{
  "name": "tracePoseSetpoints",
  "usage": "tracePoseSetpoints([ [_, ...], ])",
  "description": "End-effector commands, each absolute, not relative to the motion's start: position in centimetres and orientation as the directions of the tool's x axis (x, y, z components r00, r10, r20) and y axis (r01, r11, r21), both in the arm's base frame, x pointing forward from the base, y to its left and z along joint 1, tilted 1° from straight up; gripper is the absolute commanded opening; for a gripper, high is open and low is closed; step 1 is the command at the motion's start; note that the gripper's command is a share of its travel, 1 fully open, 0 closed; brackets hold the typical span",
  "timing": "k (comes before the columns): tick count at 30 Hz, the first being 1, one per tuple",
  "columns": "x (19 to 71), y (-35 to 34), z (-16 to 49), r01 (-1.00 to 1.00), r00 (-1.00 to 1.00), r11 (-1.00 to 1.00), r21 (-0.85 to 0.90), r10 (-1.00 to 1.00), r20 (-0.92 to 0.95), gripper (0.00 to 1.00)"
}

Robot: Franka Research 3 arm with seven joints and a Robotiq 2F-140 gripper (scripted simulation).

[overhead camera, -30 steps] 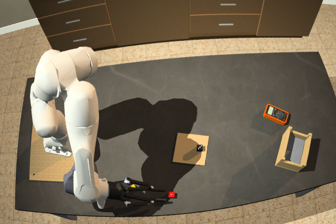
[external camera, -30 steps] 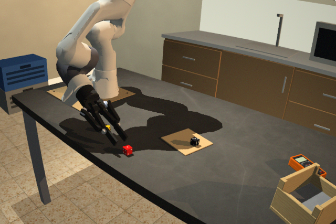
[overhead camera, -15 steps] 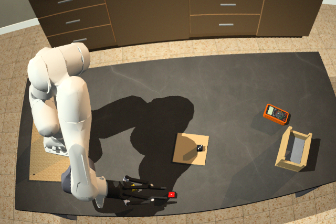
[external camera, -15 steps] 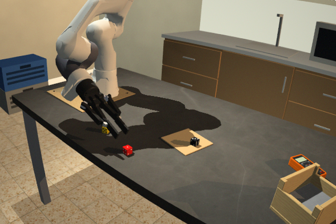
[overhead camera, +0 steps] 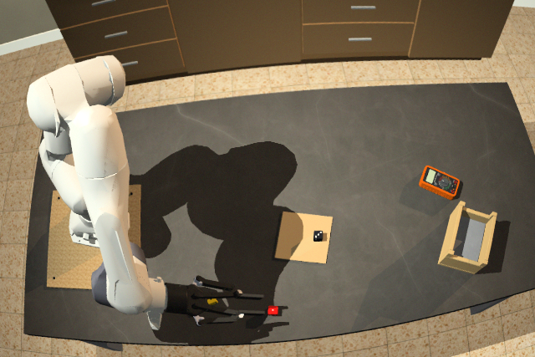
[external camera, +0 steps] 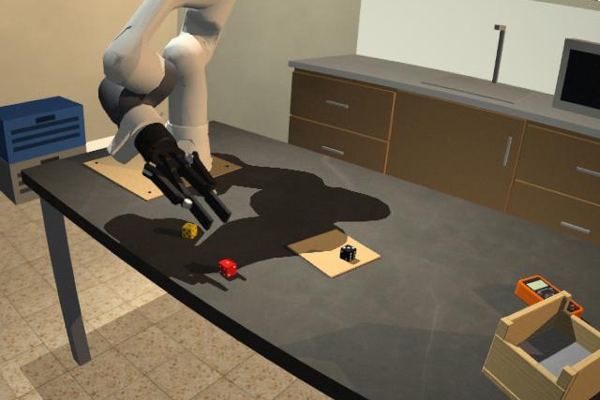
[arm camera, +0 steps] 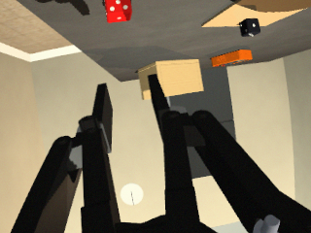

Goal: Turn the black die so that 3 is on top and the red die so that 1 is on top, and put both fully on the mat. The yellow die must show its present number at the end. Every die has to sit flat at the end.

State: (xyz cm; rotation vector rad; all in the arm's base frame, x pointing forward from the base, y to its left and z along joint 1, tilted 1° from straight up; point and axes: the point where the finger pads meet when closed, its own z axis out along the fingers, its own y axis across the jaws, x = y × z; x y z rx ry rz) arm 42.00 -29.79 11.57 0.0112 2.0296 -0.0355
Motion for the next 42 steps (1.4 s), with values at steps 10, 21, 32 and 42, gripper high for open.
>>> tracePoseSetpoints([
  [10,44.9,-28.0,11.6,-0.084,-0.593,0.989,0.123,0.05,-0.803,0.32],
  [21,46.3,-27.2,11.6,-0.125,-0.703,0.974,0.187,0.046,-0.71,0.32],
  [32,47.0,-26.8,11.7,-0.128,-0.814,0.965,0.228,0.029,-0.581,0.32],
  [42,47.4,-26.9,11.9,-0.101,-0.9,0.967,0.232,0.011,-0.436,0.32],
])
